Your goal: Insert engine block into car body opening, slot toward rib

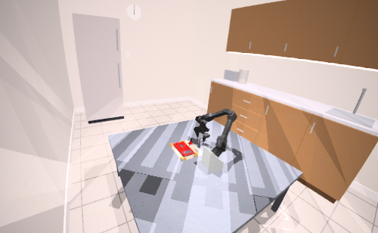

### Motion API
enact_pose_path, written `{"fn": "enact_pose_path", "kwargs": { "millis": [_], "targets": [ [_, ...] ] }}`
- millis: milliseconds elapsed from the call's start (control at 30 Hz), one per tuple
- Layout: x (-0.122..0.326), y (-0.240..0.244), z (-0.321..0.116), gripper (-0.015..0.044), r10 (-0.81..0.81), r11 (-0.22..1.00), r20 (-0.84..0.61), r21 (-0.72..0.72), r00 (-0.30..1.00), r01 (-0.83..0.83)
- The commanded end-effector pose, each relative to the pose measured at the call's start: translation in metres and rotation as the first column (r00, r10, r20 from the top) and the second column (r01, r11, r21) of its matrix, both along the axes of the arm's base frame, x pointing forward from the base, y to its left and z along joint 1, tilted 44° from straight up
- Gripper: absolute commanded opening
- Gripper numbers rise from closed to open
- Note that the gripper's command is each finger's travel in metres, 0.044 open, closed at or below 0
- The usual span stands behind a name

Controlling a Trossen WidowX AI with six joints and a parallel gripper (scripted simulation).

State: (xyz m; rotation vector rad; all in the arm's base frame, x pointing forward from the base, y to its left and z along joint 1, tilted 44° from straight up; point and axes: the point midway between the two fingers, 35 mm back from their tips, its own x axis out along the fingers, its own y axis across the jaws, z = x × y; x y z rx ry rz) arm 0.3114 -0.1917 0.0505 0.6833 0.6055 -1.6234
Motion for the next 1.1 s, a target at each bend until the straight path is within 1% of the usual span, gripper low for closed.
{"fn": "enact_pose_path", "kwargs": {
  "millis": [0, 433, 767, 1067],
  "targets": [
    [-0.004, -0.004, -0.008, 0.0440, 0.001, 1.000, -0.016, 0.001, 1.000, -0.001],
    [-0.007, -0.016, -0.021, 0.0440, 0.001, 1.000, -0.017, -0.001, 1.000, -0.001],
    [-0.007, -0.016, -0.021, 0.0177, 0.001, 1.000, -0.017, -0.001, 1.000, -0.001],
    [-0.007, -0.016, -0.021, 0.0118, 0.001, 1.000, -0.017, -0.001, 1.000, -0.001]
  ]
}}
